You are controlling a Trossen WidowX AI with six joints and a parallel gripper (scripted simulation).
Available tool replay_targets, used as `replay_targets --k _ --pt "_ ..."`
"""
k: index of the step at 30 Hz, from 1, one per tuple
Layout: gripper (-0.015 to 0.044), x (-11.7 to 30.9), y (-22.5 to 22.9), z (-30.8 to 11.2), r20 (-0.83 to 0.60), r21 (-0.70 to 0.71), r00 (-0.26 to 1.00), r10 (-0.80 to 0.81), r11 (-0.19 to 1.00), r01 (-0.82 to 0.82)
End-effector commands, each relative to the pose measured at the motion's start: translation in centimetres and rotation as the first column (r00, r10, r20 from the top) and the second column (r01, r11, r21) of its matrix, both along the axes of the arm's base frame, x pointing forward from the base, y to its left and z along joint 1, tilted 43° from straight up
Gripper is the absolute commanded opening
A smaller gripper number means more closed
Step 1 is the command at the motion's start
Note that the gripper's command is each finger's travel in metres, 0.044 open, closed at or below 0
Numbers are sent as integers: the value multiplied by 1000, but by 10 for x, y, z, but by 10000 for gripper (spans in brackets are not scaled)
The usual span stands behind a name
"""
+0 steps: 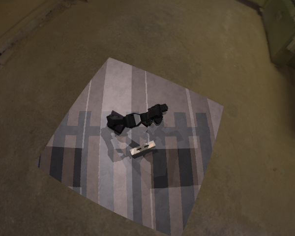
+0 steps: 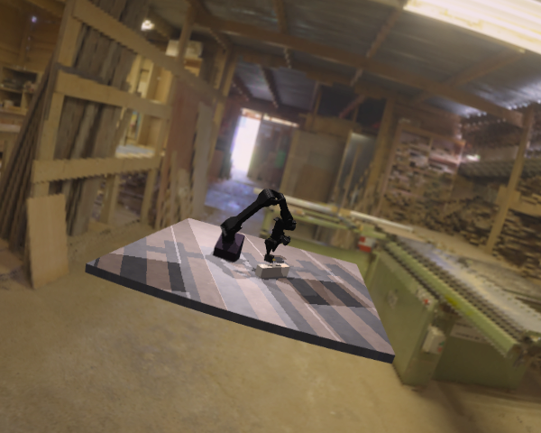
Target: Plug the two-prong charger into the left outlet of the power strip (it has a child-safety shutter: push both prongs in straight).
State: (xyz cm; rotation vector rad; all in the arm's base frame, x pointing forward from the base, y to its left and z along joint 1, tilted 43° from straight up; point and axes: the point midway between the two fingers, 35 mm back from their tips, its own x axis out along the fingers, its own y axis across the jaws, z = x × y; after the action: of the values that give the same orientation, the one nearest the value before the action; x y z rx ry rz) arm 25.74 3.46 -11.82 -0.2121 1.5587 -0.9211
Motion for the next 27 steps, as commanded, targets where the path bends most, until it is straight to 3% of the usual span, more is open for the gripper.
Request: replay_targets --k 1,26,27 --pt "440 -4 -8 -6 -12 -8 1000 4 1000 -4" --pt "440 -10 -29 -29 -13 -11 1000 3 1000 -4" --pt "414 -8 -26 -28 -4 -5 1000 -2 1000 2"
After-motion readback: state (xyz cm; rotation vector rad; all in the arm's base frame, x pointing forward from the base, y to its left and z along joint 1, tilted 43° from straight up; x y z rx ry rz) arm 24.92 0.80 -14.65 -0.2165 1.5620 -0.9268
